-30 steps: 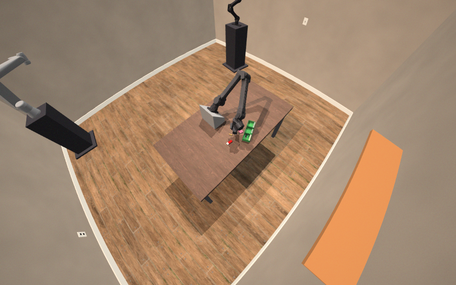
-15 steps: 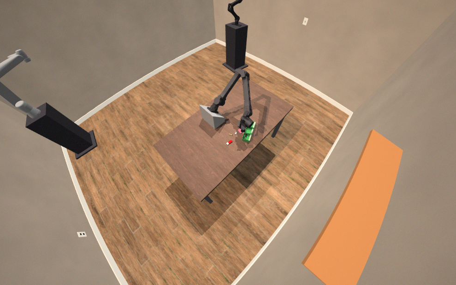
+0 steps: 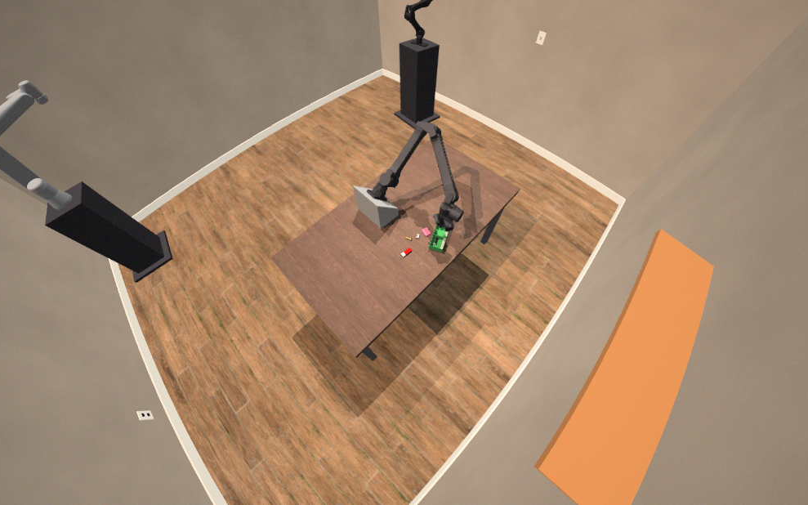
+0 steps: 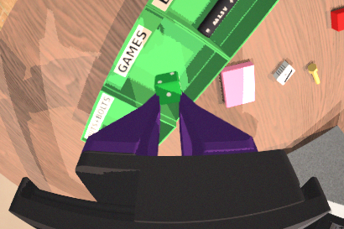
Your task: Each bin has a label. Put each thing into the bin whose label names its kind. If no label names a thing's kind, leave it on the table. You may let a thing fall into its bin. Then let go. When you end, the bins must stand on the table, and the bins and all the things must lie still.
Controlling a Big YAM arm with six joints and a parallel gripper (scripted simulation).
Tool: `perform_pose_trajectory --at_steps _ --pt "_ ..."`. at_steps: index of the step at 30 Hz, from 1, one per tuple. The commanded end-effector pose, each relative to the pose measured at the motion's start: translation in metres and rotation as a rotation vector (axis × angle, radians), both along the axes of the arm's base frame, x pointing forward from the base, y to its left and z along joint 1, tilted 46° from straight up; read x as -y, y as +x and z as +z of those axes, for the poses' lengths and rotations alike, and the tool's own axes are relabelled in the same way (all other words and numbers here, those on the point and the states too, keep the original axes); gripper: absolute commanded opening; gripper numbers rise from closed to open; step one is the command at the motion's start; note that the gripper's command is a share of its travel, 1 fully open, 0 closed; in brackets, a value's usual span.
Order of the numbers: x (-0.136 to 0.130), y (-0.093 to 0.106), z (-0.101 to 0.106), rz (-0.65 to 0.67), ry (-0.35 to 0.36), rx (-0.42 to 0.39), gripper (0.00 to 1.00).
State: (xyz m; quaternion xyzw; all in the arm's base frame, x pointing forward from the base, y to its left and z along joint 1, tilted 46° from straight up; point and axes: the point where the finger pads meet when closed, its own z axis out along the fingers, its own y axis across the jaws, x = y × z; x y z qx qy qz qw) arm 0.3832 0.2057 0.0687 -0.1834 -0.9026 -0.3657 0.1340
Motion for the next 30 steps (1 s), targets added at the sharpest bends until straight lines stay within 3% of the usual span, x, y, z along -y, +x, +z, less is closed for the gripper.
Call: perform_pose_trajectory --at_steps 1,4,5,7,11,17,19,24,30 --pt "-0.001 -0.002 0.004 0.102 0.016 0.120 0.10" --pt "0.008 -0.003 -0.006 0.171 0.026 0.182 0.10" --pt "0.005 0.013 0.005 0.183 0.028 0.207 0.10" --pt "0.004 0.015 0.014 0.215 0.031 0.235 0.10" --pt "0.006 0.003 0.007 0.289 0.040 0.296 0.10" --pt "0.006 0.003 0.007 0.364 0.051 0.365 0.10" --pt "0.005 0.011 0.012 0.424 0.059 0.427 0.10" --pt "0.009 0.009 -0.001 0.514 0.074 0.515 0.10" --pt "0.007 0.015 0.011 0.607 0.087 0.632 0.10"
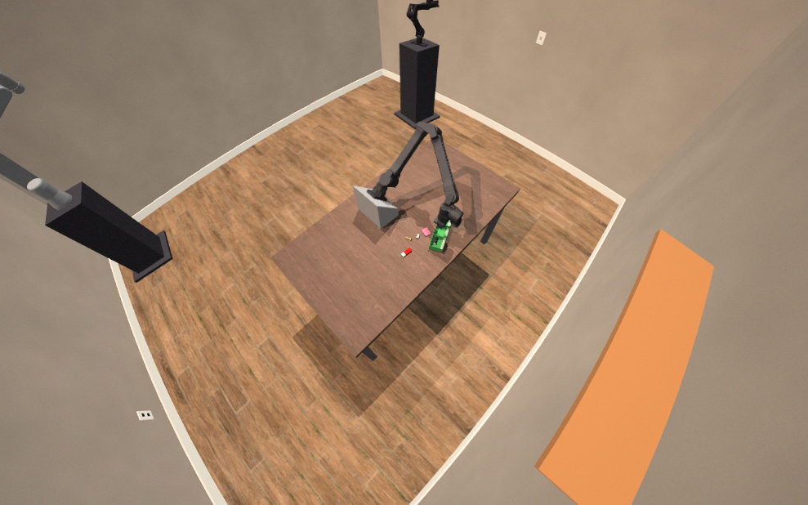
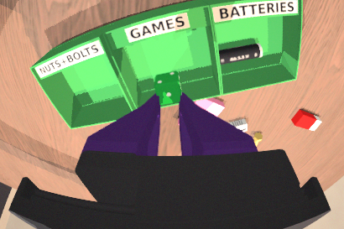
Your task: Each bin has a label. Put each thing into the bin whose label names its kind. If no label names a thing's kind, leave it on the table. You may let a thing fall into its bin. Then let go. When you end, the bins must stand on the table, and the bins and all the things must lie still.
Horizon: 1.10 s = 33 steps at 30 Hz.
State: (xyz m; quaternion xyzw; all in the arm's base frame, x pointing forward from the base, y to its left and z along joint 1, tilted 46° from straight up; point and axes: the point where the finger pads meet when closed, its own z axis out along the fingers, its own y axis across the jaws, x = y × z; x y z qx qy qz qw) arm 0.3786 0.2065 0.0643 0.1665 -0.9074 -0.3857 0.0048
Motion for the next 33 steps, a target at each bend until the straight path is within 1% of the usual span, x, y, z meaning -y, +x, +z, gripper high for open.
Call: perform_pose_trajectory --at_steps 1,2,4,5,8,10,13,15,18,21,22,24,26,27,29,30,31,33 --pt "0.008 0.021 0.016 0.075 0.027 0.139 0.10" --pt "0.008 0.023 0.017 0.087 0.031 0.158 0.10" --pt "0.008 0.023 0.017 0.087 0.031 0.158 0.10" --pt "0.007 0.022 0.016 0.119 0.039 0.202 0.10" --pt "0.007 0.022 0.016 0.145 0.049 0.255 0.10" --pt "0.008 0.015 0.013 0.145 0.048 0.243 0.10" --pt "0.010 0.010 0.006 0.143 0.045 0.217 0.10" --pt "0.009 0.017 0.011 0.143 0.046 0.234 0.10" --pt "0.010 0.012 0.010 0.143 0.046 0.233 0.10" --pt "0.010 0.012 0.010 0.143 0.046 0.234 0.10" --pt "0.008 0.024 0.020 0.143 0.049 0.263 0.10" --pt "0.008 0.025 0.021 0.143 0.049 0.264 0.10" --pt "0.009 0.020 0.016 0.142 0.047 0.248 0.10" --pt "0.002 0.013 0.011 0.154 0.044 0.226 0.10" --pt "0.002 0.013 0.011 0.154 0.044 0.226 0.10" --pt "0.003 0.011 0.006 0.145 0.045 0.218 0.10" --pt "-0.006 0.001 -0.003 0.164 0.044 0.195 0.10" --pt "-0.009 0.001 -0.006 0.164 0.043 0.195 0.10"
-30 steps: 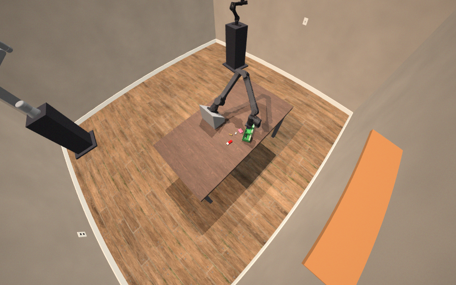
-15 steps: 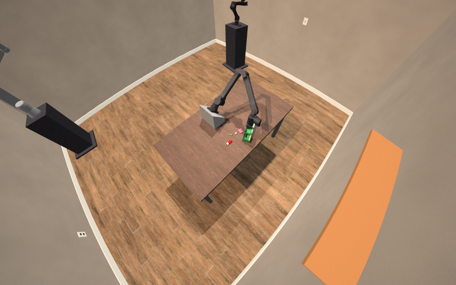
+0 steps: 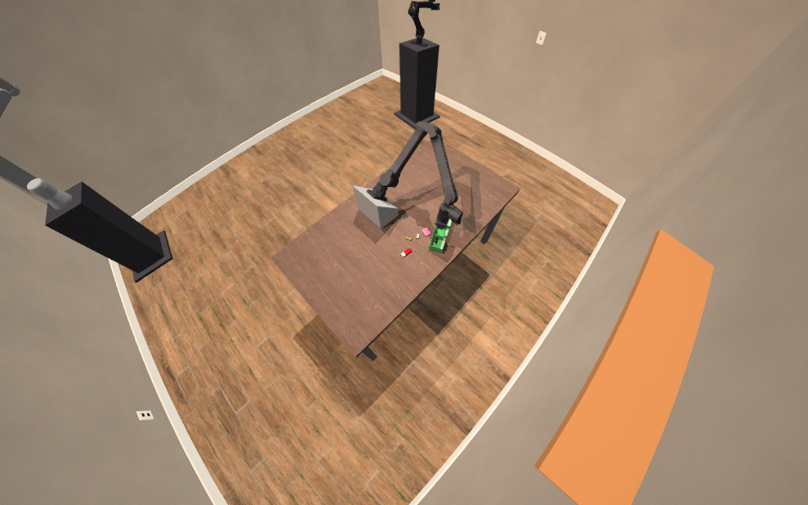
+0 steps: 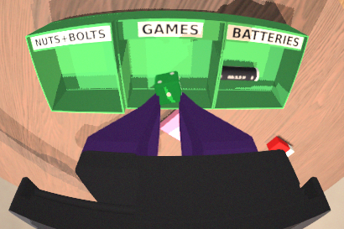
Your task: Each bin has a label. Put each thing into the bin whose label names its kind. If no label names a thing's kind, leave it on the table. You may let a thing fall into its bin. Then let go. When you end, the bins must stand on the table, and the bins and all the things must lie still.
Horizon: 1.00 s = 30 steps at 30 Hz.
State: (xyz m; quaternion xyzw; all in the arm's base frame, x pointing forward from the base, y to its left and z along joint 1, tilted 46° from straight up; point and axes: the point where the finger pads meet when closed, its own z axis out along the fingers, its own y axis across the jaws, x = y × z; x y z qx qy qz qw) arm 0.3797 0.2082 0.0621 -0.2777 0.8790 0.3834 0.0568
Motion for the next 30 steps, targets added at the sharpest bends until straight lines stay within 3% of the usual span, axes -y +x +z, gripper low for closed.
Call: perform_pose_trajectory --at_steps 1,5,6,11,18,25,30 --pt "-0.009 0.000 -0.006 0.000 0.003 -0.004 0.10" --pt "-0.012 0.003 -0.006 0.000 0.005 0.005 0.10" --pt "-0.014 0.005 0.006 -0.001 0.012 0.035 0.10" --pt "-0.020 -0.003 -0.017 0.000 0.000 -0.004 0.10" --pt "-0.030 -0.001 -0.018 0.000 0.006 0.019 0.10" --pt "-0.037 -0.004 -0.033 0.000 0.001 0.001 0.10" --pt "-0.035 0.004 -0.019 -0.015 0.012 0.035 0.10"
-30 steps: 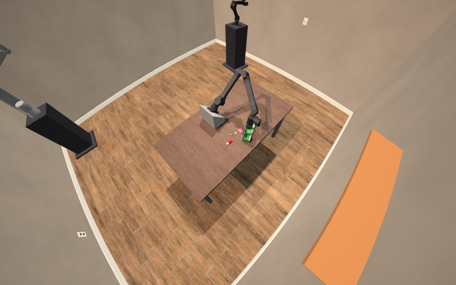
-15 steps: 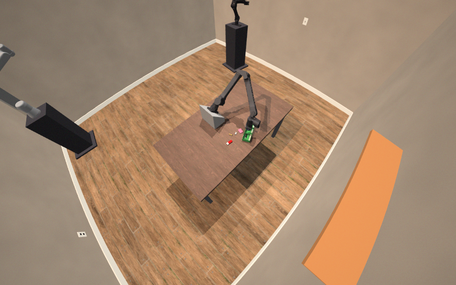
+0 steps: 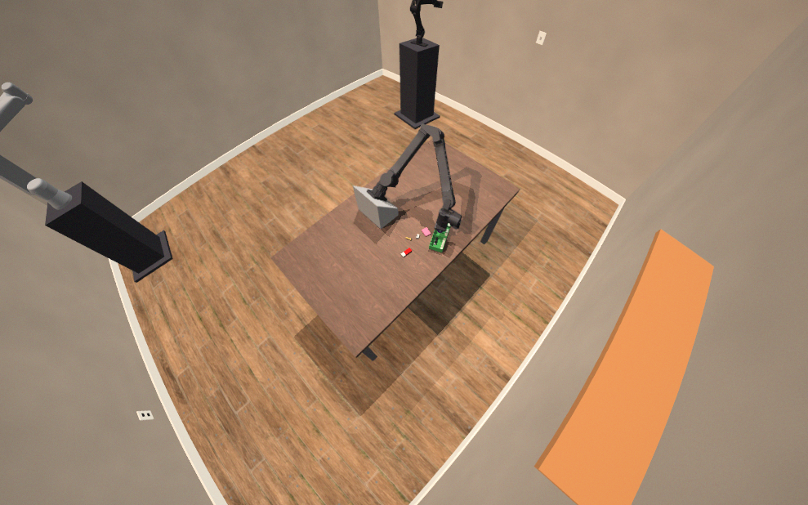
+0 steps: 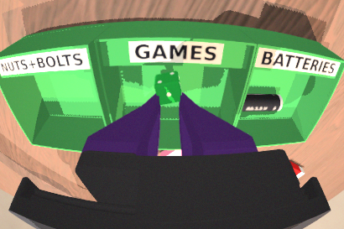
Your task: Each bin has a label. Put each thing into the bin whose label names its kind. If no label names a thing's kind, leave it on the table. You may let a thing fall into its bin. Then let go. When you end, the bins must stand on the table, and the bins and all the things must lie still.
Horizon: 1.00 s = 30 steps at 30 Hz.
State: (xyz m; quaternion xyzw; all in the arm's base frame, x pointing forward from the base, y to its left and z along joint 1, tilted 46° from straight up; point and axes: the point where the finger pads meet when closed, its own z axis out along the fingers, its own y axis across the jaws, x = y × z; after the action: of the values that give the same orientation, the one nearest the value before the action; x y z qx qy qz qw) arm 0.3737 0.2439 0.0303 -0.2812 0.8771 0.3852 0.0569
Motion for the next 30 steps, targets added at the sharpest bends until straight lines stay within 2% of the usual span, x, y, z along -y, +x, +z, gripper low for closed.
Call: perform_pose_trajectory --at_steps 1,4,6,7,9,10,27,30 --pt "0.006 0.010 0.009 -0.032 0.004 0.020 0.10" --pt "0.009 0.007 0.004 -0.037 0.000 0.008 0.10" --pt "0.003 0.010 0.007 -0.017 0.005 0.021 0.10" --pt "0.008 0.016 0.008 -0.037 0.005 0.025 0.10" --pt "0.008 0.016 0.008 -0.037 0.005 0.025 0.10" --pt "0.003 0.010 0.007 -0.017 0.005 0.021 0.29" --pt "0.003 0.010 0.007 -0.017 0.005 0.021 0.29" --pt "0.012 0.021 0.021 -0.028 0.010 0.048 0.29"
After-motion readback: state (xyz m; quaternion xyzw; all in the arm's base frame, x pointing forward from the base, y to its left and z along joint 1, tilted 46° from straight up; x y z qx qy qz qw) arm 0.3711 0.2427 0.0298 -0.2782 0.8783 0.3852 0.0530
